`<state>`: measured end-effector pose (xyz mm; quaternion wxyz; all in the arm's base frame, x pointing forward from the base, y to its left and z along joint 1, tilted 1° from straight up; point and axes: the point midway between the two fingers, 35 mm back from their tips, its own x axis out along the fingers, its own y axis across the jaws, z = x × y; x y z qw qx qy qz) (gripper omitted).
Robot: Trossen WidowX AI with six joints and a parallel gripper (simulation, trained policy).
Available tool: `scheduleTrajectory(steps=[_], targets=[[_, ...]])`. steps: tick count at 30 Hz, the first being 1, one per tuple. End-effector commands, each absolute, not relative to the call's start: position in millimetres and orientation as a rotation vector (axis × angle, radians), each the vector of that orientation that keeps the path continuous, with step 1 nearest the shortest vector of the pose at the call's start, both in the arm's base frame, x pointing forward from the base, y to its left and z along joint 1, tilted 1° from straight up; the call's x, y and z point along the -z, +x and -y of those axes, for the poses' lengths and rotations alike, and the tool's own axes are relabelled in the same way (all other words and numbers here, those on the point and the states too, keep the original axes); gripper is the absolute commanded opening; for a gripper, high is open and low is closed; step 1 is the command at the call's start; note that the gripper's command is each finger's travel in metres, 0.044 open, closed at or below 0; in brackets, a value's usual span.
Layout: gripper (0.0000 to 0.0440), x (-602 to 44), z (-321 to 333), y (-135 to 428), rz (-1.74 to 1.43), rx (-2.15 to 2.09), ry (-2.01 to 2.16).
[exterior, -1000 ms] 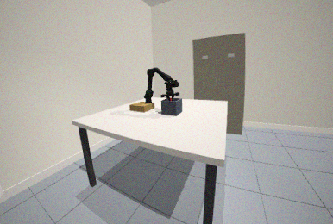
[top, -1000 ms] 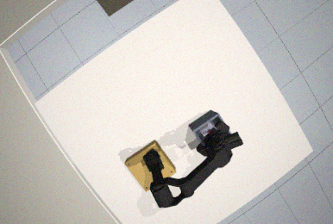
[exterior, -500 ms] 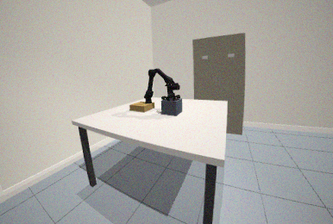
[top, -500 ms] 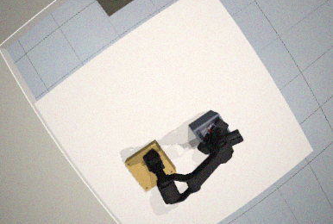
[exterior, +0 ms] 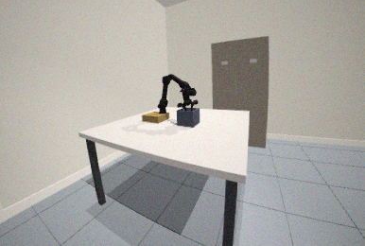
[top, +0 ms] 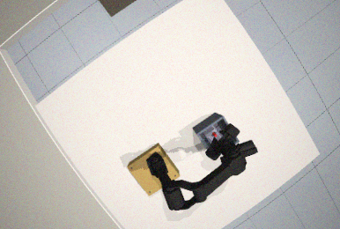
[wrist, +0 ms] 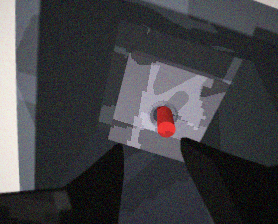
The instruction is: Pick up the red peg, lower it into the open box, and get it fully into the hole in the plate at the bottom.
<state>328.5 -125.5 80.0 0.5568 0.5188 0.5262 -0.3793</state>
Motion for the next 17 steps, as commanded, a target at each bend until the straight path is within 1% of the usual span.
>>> scheduleTrajectory(steps=[1, 17], targets=[[0.0208, -89, 129, 331, -1.238, 0.864, 1.250], [0.0243, -140, 148, 347, -1.151, 0.718, 1.338]])
